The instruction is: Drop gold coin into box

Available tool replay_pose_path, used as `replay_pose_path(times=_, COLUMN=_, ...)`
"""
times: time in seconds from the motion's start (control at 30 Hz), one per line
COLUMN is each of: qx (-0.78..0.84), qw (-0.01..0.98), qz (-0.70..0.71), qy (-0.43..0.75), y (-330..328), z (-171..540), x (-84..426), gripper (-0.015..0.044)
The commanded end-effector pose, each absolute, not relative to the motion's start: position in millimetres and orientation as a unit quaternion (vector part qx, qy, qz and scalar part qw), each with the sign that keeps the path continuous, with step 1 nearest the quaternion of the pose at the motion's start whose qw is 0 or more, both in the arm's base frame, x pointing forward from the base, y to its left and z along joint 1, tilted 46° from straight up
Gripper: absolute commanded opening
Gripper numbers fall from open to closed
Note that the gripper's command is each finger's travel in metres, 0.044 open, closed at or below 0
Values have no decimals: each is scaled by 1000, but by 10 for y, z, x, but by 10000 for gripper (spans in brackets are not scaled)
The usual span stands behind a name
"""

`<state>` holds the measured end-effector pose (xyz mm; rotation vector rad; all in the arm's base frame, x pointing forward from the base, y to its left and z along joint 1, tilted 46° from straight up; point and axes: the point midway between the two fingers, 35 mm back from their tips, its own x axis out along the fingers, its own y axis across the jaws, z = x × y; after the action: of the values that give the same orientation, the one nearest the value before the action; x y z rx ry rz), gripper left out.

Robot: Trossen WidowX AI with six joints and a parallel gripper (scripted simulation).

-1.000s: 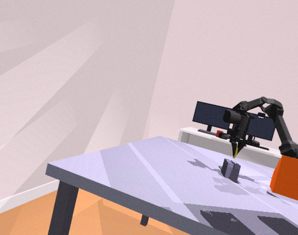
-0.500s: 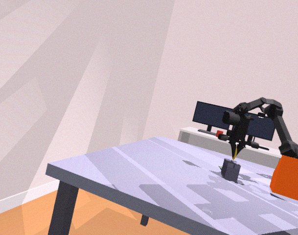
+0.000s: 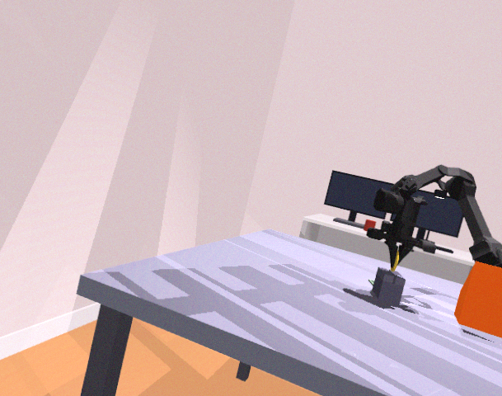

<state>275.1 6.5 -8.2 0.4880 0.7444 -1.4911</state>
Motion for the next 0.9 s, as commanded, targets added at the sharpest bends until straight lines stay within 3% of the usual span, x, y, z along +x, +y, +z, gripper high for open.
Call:
replay_pose_path(times=0.0, qx=213, qw=647, qz=-655, qy=327, y=44, z=-100, x=2752, gripper=0)
replay_pose_path(times=0.07, qx=213, qw=647, qz=-655, qy=327, y=38, z=-107, x=2752, gripper=0)
replay_pose_path(times=0.27, qx=214, qw=646, qz=-655, qy=327, y=54, z=-92, x=2751, gripper=157)
replay_pose_path(times=0.57, qx=214, qw=646, qz=-655, qy=327, y=54, z=-92, x=2751, gripper=161)
replay_pose_path(times=0.87, qx=214, qw=646, qz=-655, qy=328, y=197, z=48, x=2764, gripper=397)
